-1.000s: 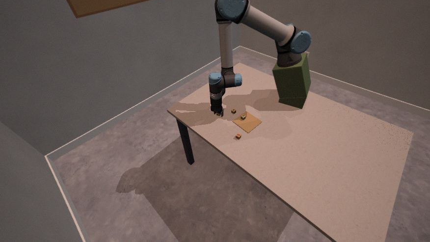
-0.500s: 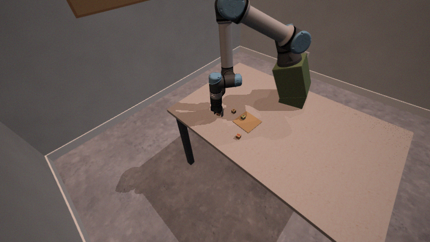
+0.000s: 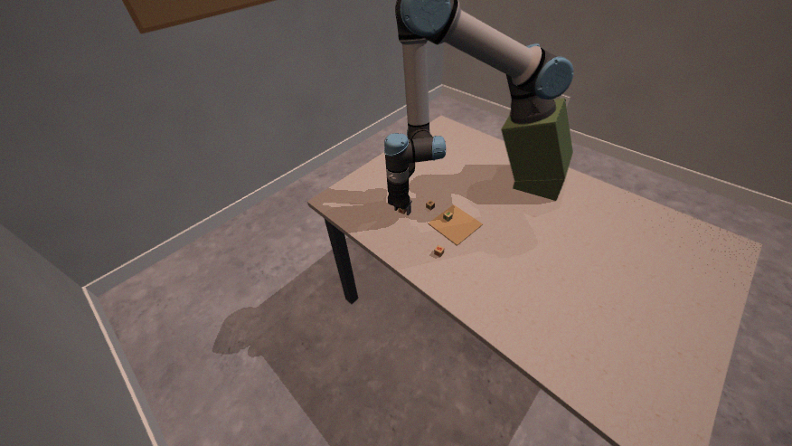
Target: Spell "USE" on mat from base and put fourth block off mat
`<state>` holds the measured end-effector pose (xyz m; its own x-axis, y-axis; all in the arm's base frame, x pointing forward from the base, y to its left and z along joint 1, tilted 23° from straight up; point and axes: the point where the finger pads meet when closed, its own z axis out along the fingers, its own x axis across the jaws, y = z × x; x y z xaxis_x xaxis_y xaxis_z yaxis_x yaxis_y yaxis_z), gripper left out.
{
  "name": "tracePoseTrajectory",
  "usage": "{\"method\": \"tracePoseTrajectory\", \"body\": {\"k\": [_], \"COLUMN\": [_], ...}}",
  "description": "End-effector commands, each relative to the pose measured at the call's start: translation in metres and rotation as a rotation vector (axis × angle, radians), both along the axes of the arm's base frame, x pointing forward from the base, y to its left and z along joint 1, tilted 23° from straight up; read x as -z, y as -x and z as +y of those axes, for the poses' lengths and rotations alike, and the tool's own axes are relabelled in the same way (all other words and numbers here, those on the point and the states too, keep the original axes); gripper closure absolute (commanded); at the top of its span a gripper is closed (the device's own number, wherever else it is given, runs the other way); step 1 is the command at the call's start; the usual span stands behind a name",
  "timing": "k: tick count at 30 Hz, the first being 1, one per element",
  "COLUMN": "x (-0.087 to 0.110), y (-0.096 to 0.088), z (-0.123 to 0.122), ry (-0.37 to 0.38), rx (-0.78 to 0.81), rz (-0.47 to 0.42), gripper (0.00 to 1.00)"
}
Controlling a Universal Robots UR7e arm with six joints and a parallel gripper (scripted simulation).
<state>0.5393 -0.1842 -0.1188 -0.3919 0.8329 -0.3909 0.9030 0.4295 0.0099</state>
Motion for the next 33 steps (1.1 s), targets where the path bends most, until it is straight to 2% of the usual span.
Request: {"method": "tracePoseTrajectory", "body": {"k": [1, 15, 16, 33], "x": [-0.0006, -0.0006, -0.0006, -0.0006], "y": [-0.0004, -0.0004, -0.0004, -0.0004], "z": [0.0001, 0.0001, 0.0001, 0.0001], "ry": [0.001, 0.001, 0.001, 0.001], "rx": [0.0, 0.0, 0.0, 0.0], "rz": [-0.001, -0.001, -0.001, -0.001], "gripper": [0.21, 0.21, 0.51, 0.51]}}
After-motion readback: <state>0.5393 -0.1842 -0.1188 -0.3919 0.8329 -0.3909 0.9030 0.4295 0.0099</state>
